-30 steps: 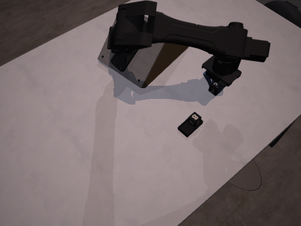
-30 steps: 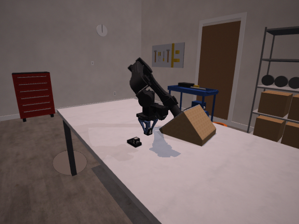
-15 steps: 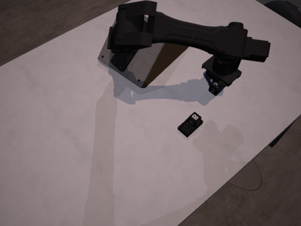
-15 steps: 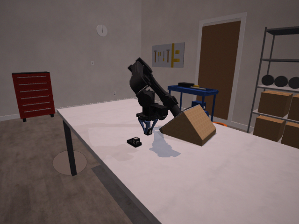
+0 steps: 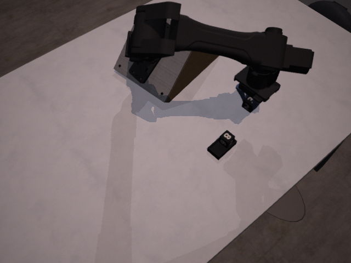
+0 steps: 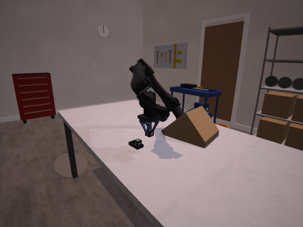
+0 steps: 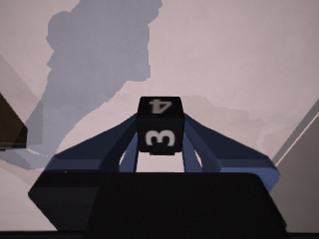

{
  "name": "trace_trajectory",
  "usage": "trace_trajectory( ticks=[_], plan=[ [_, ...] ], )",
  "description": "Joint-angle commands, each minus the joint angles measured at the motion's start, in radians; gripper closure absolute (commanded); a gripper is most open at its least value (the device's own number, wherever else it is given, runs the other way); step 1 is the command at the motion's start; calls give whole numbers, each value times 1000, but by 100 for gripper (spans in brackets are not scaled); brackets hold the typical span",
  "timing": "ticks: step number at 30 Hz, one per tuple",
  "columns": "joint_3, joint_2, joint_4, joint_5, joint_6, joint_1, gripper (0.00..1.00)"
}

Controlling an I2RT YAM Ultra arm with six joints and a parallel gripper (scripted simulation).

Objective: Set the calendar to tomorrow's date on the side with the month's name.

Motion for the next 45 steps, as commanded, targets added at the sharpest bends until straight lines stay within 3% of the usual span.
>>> trace_trajectory(
  ticks=[1, 2, 3, 5, 7, 28, 45],
  plan=[
    [-19, -129, -25, 20, -95, -65, 73],
    [-34, -184, -35, 29, -140, -102, 73],
    [-34, -184, -35, 29, -140, -102, 73],
    [-59, -277, -51, 46, -218, -164, 73],
    [-70, -317, -58, 53, -251, -191, 73],
    [-81, -319, -42, 54, -262, -199, 73],
    [-195, -311, 156, 65, -373, -282, 73]
  ],
)
